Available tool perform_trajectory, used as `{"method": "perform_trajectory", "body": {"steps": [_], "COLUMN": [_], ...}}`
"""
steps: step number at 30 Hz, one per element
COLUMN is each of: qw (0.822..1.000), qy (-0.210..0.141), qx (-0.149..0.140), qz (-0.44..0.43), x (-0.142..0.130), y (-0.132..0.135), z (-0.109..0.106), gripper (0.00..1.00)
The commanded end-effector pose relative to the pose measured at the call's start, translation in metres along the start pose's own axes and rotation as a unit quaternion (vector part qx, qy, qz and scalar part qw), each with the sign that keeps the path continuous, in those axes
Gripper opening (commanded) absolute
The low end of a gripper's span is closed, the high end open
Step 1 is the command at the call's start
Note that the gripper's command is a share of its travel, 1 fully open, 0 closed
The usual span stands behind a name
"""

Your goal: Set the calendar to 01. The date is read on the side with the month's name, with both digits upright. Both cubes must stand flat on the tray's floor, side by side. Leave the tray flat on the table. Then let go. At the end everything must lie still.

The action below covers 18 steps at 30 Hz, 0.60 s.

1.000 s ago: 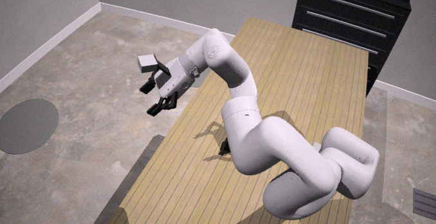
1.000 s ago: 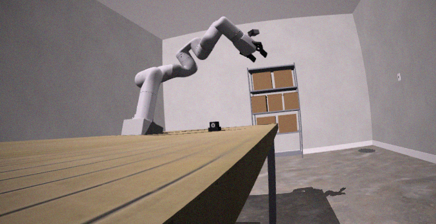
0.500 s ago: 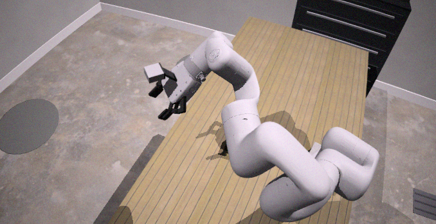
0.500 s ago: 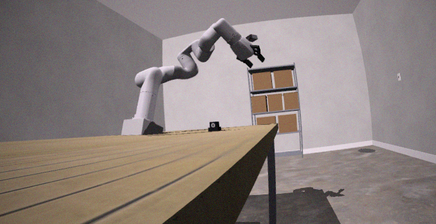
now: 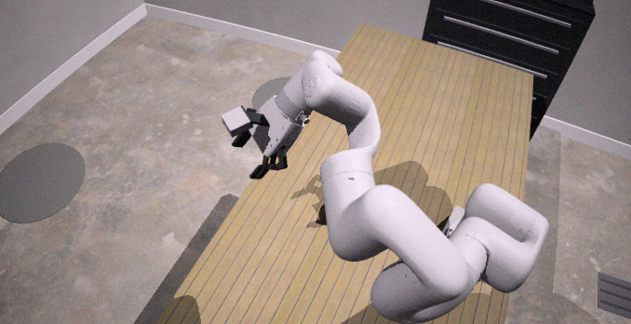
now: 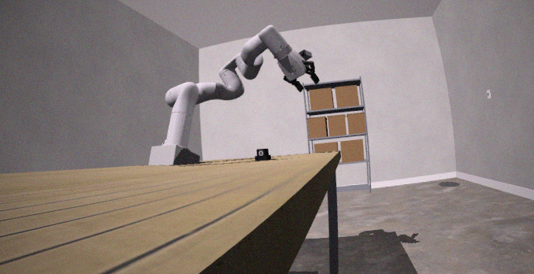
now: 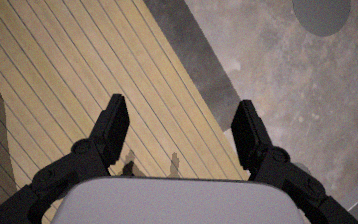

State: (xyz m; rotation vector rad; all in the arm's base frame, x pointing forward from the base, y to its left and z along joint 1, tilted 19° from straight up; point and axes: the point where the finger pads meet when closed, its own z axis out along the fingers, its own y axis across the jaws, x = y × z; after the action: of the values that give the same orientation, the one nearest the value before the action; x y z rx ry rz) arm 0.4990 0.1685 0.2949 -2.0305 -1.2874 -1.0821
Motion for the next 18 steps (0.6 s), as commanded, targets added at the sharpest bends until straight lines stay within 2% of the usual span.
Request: {"method": "perform_trajectory", "body": {"steps": [1, 16, 18], "qw": [0.996, 0.996, 0.985], "qy": [-0.065, -0.068, -0.126], "qx": [0.015, 0.016, 0.040], "qz": [-0.055, -0.058, -0.111], "x": [-0.049, -0.052, -0.098], "y": [-0.011, -0.011, -0.024], "z": [0.000, 0.000, -0.004], "gripper": [1.00, 1.00, 1.00]}}
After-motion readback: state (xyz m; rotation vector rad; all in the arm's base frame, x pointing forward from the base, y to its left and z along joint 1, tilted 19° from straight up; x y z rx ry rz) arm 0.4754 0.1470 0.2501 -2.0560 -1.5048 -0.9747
